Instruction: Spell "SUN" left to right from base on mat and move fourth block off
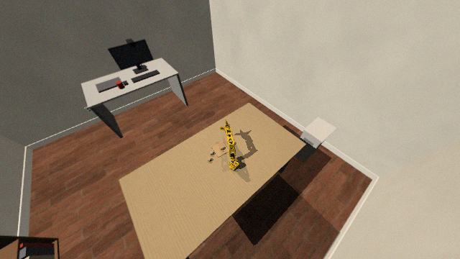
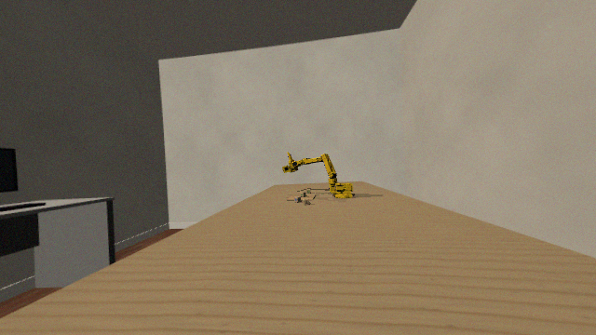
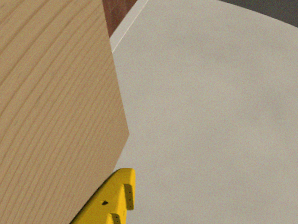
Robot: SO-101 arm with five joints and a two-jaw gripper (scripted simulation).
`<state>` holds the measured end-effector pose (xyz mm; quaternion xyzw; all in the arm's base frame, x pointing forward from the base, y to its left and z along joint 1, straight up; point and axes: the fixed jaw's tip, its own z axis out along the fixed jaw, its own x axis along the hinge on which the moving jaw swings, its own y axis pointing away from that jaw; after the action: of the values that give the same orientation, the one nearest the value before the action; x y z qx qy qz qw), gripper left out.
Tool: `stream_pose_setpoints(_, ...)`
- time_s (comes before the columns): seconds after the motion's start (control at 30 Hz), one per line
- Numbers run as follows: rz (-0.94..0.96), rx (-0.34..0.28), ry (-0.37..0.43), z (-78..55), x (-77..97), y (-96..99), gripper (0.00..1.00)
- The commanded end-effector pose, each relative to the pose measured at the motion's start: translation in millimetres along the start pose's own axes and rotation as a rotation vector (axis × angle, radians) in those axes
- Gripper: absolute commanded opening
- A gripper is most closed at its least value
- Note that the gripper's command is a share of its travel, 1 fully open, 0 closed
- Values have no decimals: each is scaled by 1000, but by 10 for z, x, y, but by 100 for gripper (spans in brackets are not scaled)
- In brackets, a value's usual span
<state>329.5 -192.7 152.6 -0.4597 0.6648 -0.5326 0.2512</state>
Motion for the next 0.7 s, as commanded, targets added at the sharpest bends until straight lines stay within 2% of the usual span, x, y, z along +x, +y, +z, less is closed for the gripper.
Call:
stream_pose_setpoints(0.0,1,154,25,-168,76,-459,100)
stream_pose_setpoints(0.23,1,161,26,-182,80,-482,100)
stream_pose_setpoints(0.5,1,242,40,-347,120,-723,100)
stream_pose_setpoints(0.67,1,254,42,-373,126,-758,100)
